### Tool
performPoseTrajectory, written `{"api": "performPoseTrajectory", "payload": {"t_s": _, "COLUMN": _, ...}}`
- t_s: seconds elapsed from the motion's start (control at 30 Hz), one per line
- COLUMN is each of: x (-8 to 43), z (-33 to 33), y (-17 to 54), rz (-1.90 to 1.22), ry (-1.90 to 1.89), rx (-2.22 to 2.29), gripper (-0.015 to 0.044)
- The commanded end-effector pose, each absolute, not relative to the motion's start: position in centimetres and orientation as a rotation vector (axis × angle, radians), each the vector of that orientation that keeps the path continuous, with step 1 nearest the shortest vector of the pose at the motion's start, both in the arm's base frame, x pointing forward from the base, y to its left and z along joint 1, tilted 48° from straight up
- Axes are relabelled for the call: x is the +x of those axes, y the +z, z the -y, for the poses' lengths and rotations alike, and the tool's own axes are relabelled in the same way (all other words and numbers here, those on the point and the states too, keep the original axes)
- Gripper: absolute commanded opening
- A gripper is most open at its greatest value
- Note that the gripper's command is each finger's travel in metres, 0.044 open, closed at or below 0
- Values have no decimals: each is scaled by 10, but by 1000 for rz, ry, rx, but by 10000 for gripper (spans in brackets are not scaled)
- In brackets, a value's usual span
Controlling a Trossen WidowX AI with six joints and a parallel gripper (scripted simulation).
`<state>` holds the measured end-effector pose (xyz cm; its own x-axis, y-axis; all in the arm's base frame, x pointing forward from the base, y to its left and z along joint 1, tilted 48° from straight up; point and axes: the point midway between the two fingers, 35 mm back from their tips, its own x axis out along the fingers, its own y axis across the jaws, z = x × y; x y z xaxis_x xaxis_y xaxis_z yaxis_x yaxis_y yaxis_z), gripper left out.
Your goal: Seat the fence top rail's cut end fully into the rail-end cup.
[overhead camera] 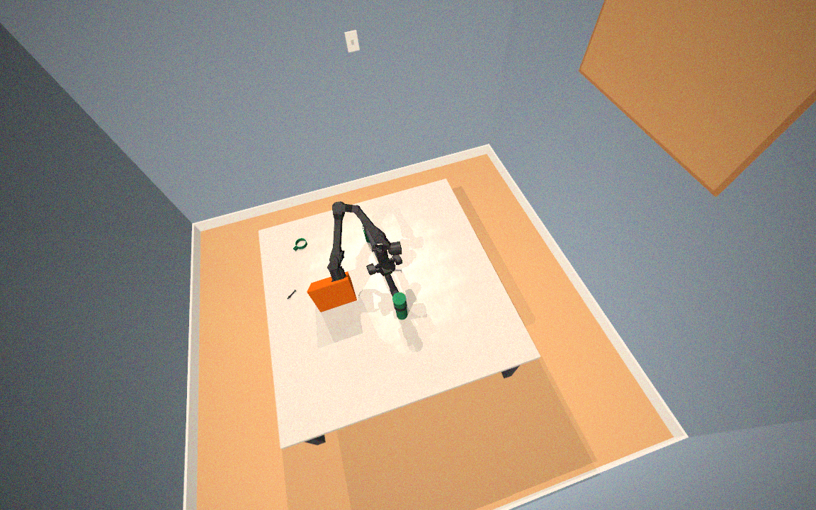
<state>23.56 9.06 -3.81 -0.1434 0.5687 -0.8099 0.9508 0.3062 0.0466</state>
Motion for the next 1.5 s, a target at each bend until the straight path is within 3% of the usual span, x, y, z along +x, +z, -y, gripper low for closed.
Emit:
{"api": "performPoseTrajectory", "payload": {"t_s": 0.0, "x": 239, "z": -85, "y": -42, "rz": -1808, "ry": -650, "rx": 1360, "gripper": 0}}
{"api": "performPoseTrajectory", "payload": {"t_s": 1.03, "x": 239, "z": -79, "y": -51, "rz": -1819, "ry": -642, "rx": 1361, "gripper": 0}}
{"api": "performPoseTrajectory", "payload": {"t_s": 1.47, "x": 240, "z": -78, "y": -44, "rz": -1820, "ry": -642, "rx": 1361, "gripper": 341}}
